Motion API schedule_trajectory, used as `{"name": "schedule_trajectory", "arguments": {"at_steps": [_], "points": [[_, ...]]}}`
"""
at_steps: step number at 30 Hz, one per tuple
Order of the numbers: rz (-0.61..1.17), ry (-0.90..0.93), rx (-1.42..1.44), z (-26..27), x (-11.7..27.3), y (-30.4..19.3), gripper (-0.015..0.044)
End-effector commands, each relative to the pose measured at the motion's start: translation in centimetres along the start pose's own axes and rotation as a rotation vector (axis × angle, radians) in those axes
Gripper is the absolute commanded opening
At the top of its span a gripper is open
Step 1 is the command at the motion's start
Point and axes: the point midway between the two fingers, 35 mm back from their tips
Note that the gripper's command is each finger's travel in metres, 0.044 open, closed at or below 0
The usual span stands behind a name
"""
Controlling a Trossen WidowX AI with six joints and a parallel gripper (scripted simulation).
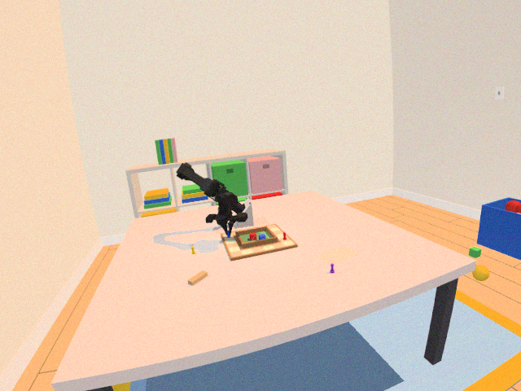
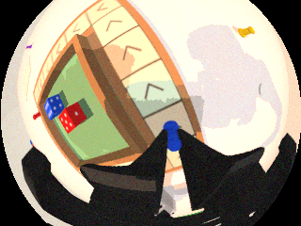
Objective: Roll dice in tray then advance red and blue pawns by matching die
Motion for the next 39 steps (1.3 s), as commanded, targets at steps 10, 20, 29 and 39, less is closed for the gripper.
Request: {"name": "schedule_trajectory", "arguments": {"at_steps": [10,20,29,39], "points": [[0.000,-0.001,0.000,0.0,-0.3,0.0,0.0210],[0.001,-0.005,0.009,0.1,4.7,0.0,0.0440],[0.017,0.029,0.254,4.6,9.3,-5.1,0.0440],[0.002,0.007,0.412,6.1,12.1,-9.4,0.0440]]}}
Point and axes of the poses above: the point midway between the two fingers, 35 mm back from their tips, its own x axis back along the fingers, its own z axis across the jaws, y = z × x, and after that the axes turned 14 degrees about -x, right-handed
